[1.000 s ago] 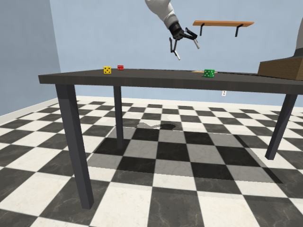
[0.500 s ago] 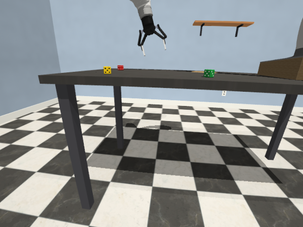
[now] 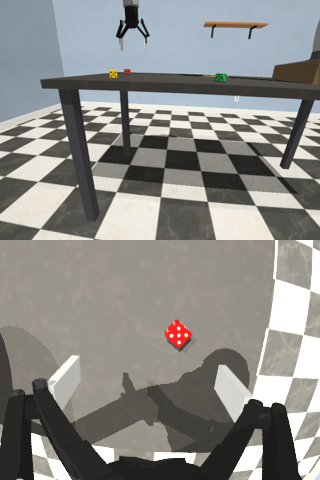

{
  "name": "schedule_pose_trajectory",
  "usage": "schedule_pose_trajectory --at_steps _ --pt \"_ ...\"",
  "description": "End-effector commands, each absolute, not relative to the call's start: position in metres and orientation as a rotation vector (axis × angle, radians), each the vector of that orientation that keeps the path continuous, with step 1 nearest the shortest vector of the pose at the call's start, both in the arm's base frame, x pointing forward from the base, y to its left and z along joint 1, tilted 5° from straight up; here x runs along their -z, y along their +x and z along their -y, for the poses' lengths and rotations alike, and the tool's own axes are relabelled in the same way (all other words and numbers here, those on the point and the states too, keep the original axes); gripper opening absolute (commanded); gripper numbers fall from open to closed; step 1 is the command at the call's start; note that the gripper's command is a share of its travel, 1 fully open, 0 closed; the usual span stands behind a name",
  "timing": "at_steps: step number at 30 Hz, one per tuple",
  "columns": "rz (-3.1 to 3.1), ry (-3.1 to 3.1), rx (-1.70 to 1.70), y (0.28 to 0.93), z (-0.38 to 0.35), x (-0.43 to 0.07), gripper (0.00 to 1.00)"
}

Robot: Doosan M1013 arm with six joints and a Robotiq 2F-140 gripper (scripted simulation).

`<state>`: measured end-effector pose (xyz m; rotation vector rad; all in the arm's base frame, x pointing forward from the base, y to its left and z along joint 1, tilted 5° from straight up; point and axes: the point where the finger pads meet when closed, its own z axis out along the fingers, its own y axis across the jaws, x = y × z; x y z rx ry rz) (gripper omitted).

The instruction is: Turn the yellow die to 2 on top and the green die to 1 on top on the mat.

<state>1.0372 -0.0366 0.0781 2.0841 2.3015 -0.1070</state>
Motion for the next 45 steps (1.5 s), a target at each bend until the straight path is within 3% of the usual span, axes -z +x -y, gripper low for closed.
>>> schedule_pose_trajectory --at_steps 1,21,35,45 --pt "-2.279 2.067 0.076 1.062 0.023 -0.083 1.00" --pt "-2.278 2.066 0.073 1.063 0.022 -0.078 1.00" --pt "-2.278 2.066 0.073 1.065 0.028 -0.004 1.00" --pt "-2.278 2.066 0.073 1.065 0.029 0.002 1.00"
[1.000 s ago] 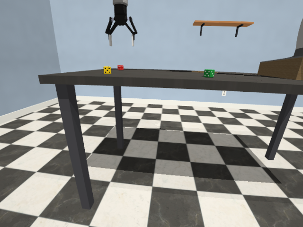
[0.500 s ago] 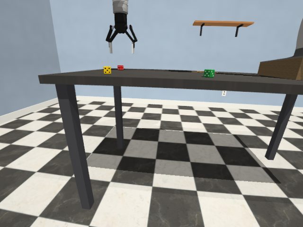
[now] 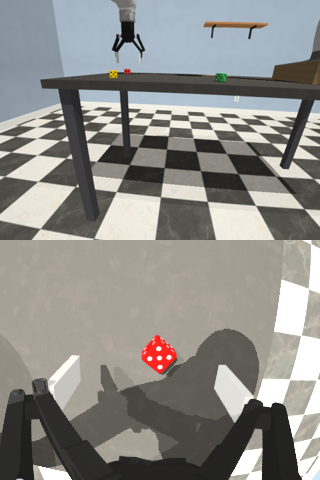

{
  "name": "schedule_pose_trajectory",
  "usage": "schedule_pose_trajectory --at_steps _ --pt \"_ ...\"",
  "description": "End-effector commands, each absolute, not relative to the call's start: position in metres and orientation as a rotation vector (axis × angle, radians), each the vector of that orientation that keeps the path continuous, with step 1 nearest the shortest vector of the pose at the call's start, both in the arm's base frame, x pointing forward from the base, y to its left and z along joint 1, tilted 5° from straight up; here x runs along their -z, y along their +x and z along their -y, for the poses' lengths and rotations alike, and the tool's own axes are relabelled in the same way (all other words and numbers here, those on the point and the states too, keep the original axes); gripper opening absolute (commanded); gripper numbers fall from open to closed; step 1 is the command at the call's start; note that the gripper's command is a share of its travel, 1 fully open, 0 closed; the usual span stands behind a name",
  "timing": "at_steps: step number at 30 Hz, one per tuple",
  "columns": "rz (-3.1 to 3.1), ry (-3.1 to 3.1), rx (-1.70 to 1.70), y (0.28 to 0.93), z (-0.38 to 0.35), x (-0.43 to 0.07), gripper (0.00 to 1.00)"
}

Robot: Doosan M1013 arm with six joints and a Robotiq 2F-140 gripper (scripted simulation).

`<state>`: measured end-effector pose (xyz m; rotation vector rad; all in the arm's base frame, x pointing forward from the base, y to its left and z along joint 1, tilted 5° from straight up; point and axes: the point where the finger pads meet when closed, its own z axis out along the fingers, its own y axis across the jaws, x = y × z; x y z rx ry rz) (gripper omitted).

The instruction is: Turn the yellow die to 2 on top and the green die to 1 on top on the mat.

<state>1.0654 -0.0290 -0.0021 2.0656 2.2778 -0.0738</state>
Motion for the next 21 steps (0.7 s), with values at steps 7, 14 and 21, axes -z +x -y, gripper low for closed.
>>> schedule_pose_trajectory --at_steps 7,14,21 --pt "-2.278 2.066 0.073 1.0655 0.0289 0.0018 1.00" --pt "-2.278 2.066 0.073 1.0655 0.0289 0.0018 1.00" --pt "-2.278 2.066 0.073 1.0655 0.0289 0.0018 1.00"
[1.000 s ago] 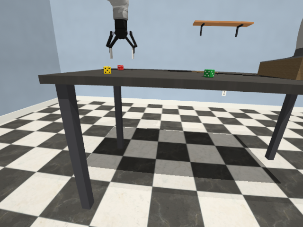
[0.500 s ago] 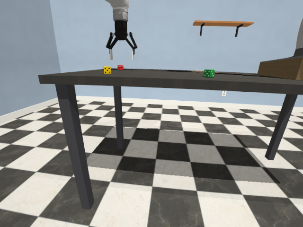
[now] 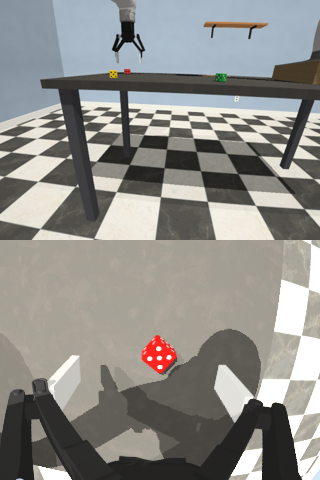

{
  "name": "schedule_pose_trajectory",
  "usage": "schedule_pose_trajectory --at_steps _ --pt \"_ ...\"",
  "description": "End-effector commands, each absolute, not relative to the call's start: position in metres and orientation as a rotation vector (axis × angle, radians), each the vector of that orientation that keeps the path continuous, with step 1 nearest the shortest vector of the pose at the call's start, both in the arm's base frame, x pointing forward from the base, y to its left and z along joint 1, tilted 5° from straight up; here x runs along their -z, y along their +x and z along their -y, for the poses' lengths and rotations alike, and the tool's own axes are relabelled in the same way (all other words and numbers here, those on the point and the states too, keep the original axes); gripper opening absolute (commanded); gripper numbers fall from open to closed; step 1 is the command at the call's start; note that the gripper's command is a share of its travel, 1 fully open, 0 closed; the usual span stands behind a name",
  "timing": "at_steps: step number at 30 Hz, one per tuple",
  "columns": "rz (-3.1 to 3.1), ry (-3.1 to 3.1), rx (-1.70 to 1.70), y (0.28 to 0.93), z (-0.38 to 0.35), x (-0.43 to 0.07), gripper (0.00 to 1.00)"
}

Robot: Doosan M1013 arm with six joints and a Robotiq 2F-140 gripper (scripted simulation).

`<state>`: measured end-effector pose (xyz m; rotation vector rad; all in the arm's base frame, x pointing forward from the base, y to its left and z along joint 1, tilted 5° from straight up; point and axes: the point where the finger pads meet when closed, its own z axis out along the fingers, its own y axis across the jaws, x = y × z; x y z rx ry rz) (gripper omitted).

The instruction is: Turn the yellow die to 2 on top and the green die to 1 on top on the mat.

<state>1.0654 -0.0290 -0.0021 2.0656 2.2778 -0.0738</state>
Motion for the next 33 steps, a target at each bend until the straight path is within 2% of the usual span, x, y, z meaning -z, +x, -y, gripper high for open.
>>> schedule_pose_trajectory --at_steps 1,23,33 --pt "-2.278 2.066 0.073 1.065 0.029 0.002 1.00" --pt "-2.278 2.066 0.073 1.064 0.025 0.002 1.00" --pt "-2.278 2.066 0.073 1.056 -0.009 0.005 1.00"
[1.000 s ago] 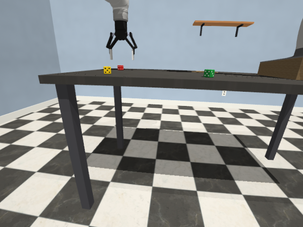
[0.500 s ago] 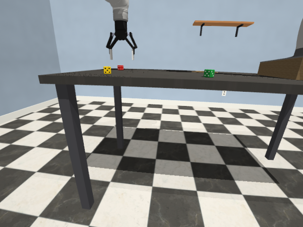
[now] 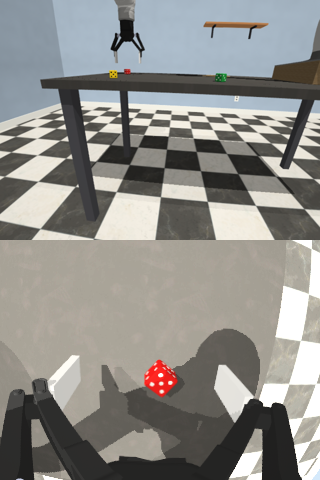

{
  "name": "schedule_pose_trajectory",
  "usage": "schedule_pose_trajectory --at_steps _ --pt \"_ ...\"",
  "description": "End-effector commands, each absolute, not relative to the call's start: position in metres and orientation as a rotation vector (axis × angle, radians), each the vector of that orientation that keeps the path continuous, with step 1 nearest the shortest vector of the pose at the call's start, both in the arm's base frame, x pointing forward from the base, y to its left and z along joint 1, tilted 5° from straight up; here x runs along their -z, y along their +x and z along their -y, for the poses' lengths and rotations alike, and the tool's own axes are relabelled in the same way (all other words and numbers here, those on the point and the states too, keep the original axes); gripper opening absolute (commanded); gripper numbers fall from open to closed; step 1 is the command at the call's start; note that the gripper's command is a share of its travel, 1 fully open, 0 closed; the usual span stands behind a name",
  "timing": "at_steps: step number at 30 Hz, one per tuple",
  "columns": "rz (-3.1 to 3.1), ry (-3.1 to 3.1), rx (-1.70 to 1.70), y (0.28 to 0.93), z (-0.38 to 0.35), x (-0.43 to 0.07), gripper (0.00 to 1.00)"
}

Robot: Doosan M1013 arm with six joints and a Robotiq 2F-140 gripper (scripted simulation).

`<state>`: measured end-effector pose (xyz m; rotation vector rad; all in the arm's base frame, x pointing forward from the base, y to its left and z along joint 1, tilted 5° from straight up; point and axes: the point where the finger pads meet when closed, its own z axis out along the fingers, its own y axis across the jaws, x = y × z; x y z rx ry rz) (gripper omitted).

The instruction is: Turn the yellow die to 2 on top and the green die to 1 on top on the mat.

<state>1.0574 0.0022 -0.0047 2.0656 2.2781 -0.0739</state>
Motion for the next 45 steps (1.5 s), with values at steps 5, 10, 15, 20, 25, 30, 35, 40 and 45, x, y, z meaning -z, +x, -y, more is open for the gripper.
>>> schedule_pose_trajectory --at_steps 5,10,15,20,25,30,35,40,45 --pt "-2.278 2.066 0.073 1.048 -0.040 0.008 1.00" --pt "-2.278 2.066 0.073 1.042 -0.063 0.009 1.00" --pt "-2.278 2.066 0.073 1.031 -0.105 0.013 1.00" --pt "-2.278 2.066 0.073 1.020 -0.149 0.017 1.00" --pt "-2.278 2.066 0.073 1.013 -0.175 0.019 1.00" --pt "-2.278 2.066 0.073 1.002 -0.217 0.022 1.00" --pt "-2.278 2.066 0.073 0.993 -0.253 0.025 1.00" --pt "-2.278 2.066 0.073 0.987 -0.276 0.027 1.00" --pt "-2.278 2.066 0.073 0.983 -0.293 0.029 1.00"
